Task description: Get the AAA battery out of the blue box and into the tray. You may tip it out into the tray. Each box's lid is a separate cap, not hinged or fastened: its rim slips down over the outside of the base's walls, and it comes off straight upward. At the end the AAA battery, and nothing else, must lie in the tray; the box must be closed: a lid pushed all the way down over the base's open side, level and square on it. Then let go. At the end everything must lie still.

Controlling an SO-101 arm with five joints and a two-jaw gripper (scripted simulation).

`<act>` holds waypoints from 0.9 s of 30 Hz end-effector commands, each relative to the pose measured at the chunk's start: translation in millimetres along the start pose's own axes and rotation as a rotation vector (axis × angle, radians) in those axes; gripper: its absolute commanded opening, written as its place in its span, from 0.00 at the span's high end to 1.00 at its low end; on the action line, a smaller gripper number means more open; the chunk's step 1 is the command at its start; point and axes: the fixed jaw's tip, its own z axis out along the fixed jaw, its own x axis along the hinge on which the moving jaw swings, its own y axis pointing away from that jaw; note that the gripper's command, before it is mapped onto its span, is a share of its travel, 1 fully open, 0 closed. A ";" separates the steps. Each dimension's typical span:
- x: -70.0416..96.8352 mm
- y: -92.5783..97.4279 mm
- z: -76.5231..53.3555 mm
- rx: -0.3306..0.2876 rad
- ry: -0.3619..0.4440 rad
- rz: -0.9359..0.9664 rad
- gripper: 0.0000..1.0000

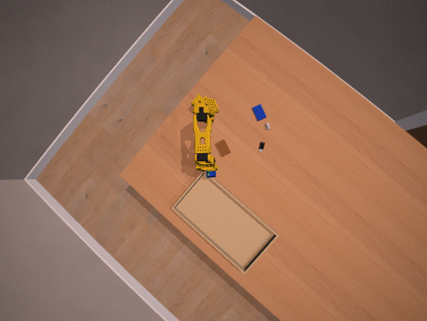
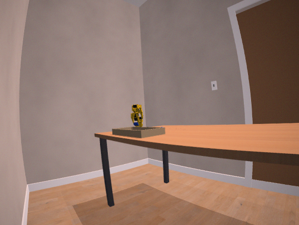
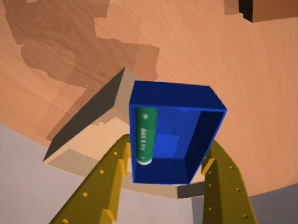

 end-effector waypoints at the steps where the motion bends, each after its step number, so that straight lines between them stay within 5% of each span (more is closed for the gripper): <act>1: 18.3 3.6 -8.4 -0.009 0.113 0.000 0.80; 27: 73.5 7.5 -25.5 -0.035 0.475 0.000 0.80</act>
